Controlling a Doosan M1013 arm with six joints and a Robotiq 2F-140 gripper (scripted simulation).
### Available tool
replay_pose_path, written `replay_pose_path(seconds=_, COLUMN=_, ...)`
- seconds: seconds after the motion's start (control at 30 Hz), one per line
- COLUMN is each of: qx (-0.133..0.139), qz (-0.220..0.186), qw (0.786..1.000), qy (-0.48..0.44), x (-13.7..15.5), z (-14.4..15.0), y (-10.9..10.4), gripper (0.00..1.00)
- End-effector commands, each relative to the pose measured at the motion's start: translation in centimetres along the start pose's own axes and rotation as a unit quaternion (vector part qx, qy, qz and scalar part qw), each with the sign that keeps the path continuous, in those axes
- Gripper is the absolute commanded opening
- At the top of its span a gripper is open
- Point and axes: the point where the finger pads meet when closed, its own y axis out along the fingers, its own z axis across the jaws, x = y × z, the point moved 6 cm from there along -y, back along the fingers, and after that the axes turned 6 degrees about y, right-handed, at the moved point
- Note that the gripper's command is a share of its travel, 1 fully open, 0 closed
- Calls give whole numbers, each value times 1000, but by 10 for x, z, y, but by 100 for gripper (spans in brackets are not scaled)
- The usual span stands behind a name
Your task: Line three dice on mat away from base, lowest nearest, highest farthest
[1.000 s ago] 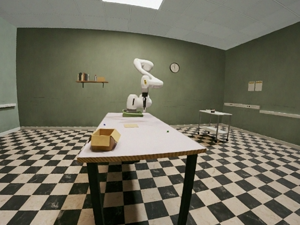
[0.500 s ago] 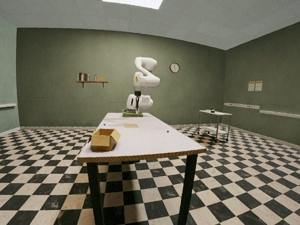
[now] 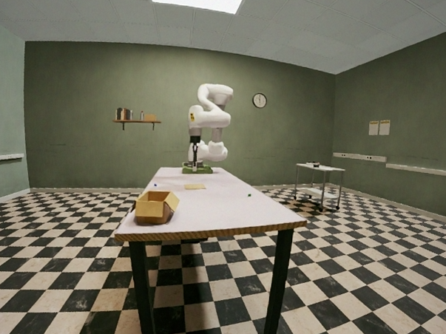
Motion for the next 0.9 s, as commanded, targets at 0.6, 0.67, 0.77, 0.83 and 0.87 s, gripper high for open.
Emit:
replay_pose_path(seconds=0.6, qx=0, qz=0, qw=1000, qy=0, x=0, z=-1, y=30, gripper=16)
replay_pose_path(seconds=0.67, qx=0, qz=0, qw=1000, qy=0, x=1, z=-1, y=39, gripper=16)
replay_pose_path(seconds=0.77, qx=0, qz=0, qw=1000, qy=0, x=1, z=-2, y=54, gripper=16)
replay_pose_path(seconds=0.83, qx=0, qz=0, qw=1000, qy=0, x=1, z=-2, y=63, gripper=16)
replay_pose_path(seconds=0.87, qx=0, qz=0, qw=1000, qy=0, x=1, z=-2, y=67, gripper=16)
